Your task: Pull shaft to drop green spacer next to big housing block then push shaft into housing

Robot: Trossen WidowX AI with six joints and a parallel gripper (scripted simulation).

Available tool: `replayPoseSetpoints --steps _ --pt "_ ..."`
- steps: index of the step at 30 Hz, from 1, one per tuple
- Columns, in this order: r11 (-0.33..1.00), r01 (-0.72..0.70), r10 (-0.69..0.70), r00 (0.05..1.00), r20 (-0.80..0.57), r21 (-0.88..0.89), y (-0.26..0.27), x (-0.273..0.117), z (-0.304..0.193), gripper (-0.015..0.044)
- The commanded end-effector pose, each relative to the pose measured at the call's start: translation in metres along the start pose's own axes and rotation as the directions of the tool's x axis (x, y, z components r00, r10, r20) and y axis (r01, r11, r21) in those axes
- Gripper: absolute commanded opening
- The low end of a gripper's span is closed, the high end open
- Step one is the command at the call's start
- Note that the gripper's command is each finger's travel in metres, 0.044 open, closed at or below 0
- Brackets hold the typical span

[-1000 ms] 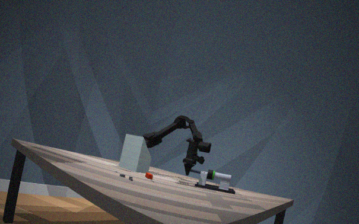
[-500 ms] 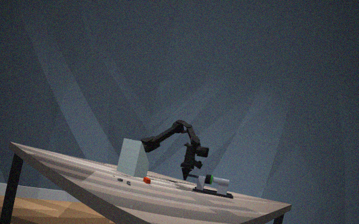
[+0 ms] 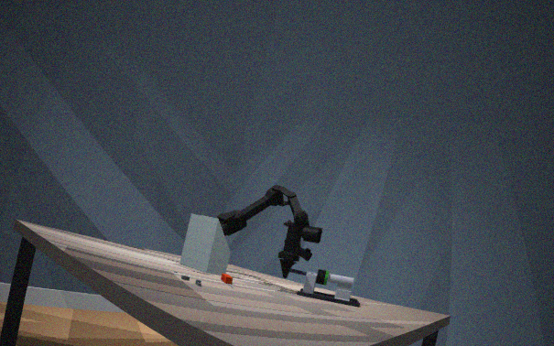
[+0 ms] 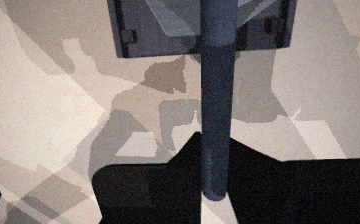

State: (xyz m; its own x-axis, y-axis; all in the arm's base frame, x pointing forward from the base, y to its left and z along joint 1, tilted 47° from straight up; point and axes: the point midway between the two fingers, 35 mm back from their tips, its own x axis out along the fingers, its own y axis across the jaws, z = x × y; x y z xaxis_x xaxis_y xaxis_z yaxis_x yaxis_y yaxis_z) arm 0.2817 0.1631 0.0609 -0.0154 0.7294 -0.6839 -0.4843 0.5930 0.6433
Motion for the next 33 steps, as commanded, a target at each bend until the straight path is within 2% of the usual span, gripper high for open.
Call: replayPoseSetpoints --steps 1,33 --pt "1.000 -0.004 0.004 1.000 -0.003 0.000 0.0003 0.0004 -0.0020 0.0000" --pt "1.000 -0.004 0.004 1.000 -0.003 0.000 0.0003 0.0004 -0.0048 0.0000"
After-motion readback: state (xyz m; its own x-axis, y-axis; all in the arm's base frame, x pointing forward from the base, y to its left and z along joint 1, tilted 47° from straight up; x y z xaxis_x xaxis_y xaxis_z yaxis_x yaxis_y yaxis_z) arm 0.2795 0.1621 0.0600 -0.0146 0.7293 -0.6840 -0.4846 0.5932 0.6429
